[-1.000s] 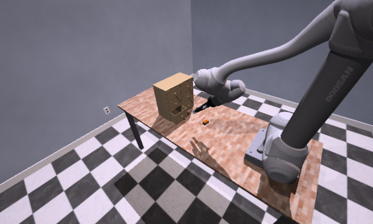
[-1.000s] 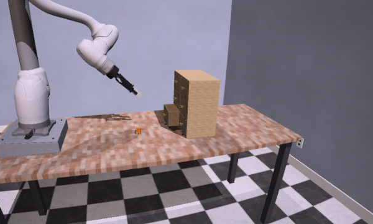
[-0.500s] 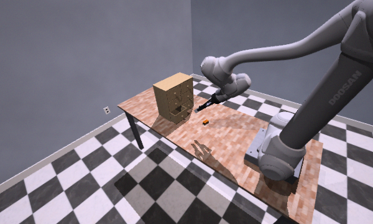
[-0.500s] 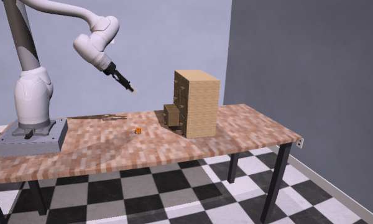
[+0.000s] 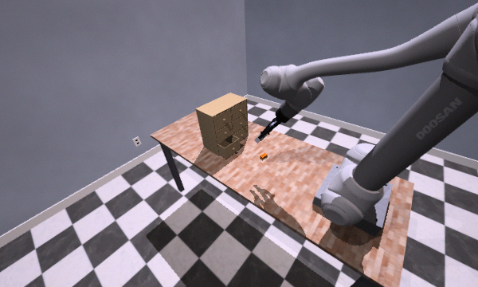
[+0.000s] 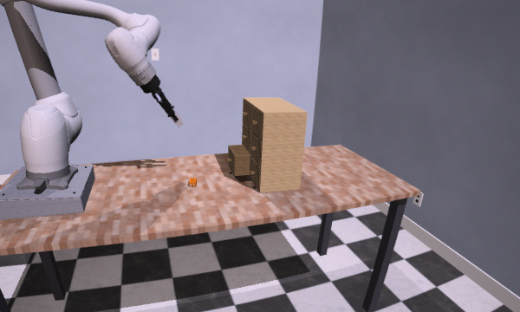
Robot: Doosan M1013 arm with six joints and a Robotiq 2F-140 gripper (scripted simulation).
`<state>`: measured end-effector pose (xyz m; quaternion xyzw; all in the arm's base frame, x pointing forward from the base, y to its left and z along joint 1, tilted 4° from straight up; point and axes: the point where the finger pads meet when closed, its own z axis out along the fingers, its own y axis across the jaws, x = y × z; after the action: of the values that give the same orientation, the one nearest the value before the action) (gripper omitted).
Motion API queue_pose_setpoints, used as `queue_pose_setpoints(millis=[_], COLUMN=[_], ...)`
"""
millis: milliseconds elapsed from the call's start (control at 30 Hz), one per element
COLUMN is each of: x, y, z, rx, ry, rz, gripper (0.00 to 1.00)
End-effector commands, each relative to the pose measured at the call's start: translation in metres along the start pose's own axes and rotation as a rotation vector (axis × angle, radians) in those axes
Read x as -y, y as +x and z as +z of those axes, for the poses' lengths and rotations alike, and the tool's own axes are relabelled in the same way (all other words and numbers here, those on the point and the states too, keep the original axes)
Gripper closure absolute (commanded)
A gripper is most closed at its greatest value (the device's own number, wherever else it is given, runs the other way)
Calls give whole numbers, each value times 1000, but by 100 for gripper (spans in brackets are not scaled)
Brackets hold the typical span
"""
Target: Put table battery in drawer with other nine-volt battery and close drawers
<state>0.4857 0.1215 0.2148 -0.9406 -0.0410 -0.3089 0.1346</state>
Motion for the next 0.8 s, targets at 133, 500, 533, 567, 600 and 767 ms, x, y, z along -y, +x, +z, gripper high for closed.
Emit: queue_pose_setpoints(millis=[133, 500, 533, 567, 600, 767], x=[9, 9, 9, 9, 9, 9], y=[1, 1, 1, 1, 1, 1], z=[-7, -7, -7, -7, -7, -7], rx=[361, 564, 564, 564, 564, 564], ry=[-156, -274, -274, -274, -274, -274], rz=[57, 89, 89, 89, 89, 89], gripper=[80, 80, 80, 80, 80, 80])
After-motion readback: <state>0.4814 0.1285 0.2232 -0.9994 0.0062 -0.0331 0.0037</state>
